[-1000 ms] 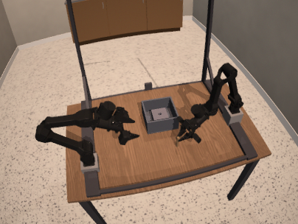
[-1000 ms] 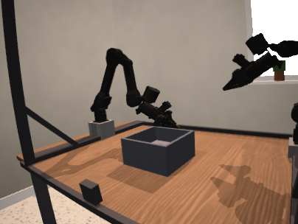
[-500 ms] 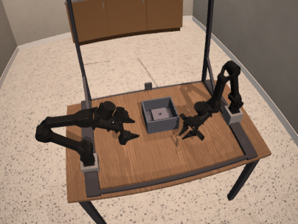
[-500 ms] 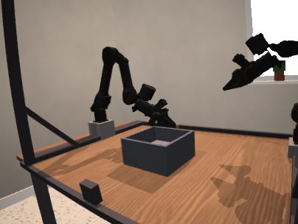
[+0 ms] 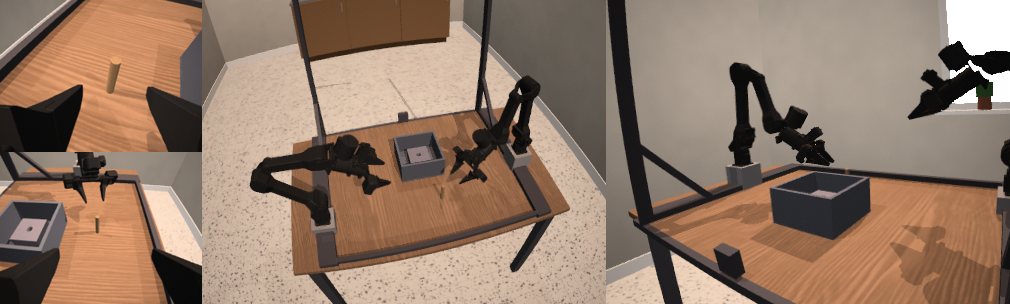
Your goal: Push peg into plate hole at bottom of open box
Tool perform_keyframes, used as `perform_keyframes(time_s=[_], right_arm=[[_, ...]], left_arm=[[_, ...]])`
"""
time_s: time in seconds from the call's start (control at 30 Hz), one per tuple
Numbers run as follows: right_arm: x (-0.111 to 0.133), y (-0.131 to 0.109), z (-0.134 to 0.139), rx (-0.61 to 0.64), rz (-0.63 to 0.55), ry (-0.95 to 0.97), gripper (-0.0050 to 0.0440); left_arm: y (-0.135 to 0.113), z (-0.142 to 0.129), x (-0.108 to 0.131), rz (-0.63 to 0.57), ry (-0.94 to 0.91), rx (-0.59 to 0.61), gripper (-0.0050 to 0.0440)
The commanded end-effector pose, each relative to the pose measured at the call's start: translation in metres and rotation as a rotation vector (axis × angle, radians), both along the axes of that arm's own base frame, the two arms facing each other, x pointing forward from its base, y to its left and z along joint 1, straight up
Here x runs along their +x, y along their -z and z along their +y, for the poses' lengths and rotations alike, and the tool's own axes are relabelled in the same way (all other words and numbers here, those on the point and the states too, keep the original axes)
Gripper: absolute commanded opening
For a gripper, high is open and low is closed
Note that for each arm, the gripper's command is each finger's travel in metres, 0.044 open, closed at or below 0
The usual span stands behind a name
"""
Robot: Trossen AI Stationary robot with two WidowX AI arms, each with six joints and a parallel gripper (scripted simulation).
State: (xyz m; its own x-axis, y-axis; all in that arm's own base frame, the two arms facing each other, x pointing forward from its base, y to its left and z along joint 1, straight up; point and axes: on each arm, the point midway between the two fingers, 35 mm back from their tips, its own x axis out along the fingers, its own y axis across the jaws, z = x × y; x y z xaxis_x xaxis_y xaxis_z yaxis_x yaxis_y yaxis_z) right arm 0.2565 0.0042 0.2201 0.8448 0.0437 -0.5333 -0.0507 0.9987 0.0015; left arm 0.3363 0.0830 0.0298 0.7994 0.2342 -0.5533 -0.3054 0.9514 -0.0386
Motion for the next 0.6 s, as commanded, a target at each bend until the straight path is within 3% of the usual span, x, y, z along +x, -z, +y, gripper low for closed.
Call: perform_keyframes(time_s=[0.0, 0.17, 0.33, 0.57], right_arm=[[0.001, -0.018, 0.002, -0.004, -0.024, -0.012, 0.0440], [-0.001, -0.050, 0.005, -0.003, -0.023, -0.024, 0.0440], [-0.005, -0.072, 0.007, -0.003, -0.023, -0.033, 0.0440], [-0.006, -0.081, 0.008, -0.003, -0.023, -0.036, 0.0440]], left_arm=[[-0.013, 0.001, 0.009, -0.015, 0.009, 0.003, 0.0322], [-0.028, 0.003, 0.022, 0.059, 0.022, -0.011, 0.0440], [-0.045, 0.006, 0.045, 0.115, 0.038, -0.022, 0.0440], [-0.056, 0.008, 0.061, 0.193, 0.052, -0.038, 0.0440]])
